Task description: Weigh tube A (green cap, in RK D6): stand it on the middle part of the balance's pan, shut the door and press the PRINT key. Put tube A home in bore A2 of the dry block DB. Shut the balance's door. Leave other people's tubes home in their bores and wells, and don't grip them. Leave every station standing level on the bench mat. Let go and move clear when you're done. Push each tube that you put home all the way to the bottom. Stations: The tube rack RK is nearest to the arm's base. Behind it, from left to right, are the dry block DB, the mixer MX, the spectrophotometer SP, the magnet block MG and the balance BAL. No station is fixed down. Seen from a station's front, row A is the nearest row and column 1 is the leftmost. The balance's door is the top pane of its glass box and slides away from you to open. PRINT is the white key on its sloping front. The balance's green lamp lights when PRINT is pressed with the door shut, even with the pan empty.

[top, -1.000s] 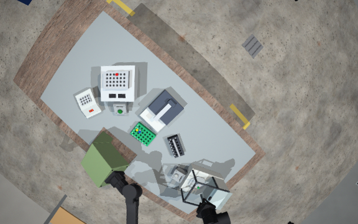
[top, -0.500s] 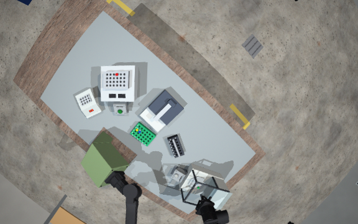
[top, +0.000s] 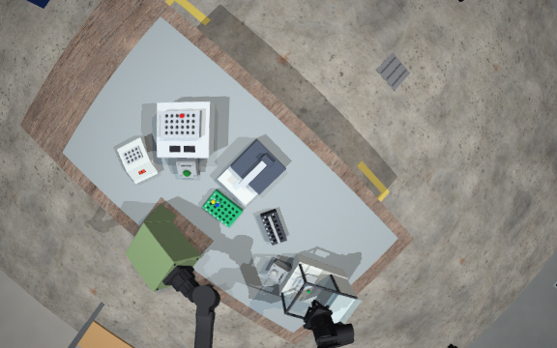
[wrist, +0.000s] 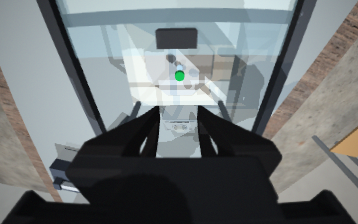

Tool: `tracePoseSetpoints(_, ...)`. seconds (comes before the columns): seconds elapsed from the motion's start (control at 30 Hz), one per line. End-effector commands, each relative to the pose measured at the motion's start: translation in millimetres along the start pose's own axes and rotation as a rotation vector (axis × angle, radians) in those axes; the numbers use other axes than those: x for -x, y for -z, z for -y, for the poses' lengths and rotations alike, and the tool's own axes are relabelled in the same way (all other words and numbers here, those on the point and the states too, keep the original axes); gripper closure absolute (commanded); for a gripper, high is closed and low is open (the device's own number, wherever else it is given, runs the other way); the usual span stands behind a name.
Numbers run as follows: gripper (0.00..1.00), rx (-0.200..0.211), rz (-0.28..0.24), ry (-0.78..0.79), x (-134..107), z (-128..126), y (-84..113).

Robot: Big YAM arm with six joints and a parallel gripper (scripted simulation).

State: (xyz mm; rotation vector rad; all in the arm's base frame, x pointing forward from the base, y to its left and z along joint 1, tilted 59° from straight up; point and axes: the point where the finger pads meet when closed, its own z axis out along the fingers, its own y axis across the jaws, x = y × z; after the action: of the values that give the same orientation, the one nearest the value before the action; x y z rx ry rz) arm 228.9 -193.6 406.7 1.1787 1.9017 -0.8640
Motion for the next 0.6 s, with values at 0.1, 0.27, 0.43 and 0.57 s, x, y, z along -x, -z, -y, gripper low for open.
tracePoseSetpoints(0.1, 0.64, -0.008, 0.006, 0.012, 2, 4, -8.7)
tracePoseSetpoints(0.27, 0.64, -0.012, -0.002, 0.021, 1, 1, -20.4)
tracePoseSetpoints(0.43, 0.64, -0.013, -0.003, 0.023, 0, 1, -29.5)
tracePoseSetpoints(0.57, 0.64, -0.013, -0.003, 0.023, 0, 1, -34.6)
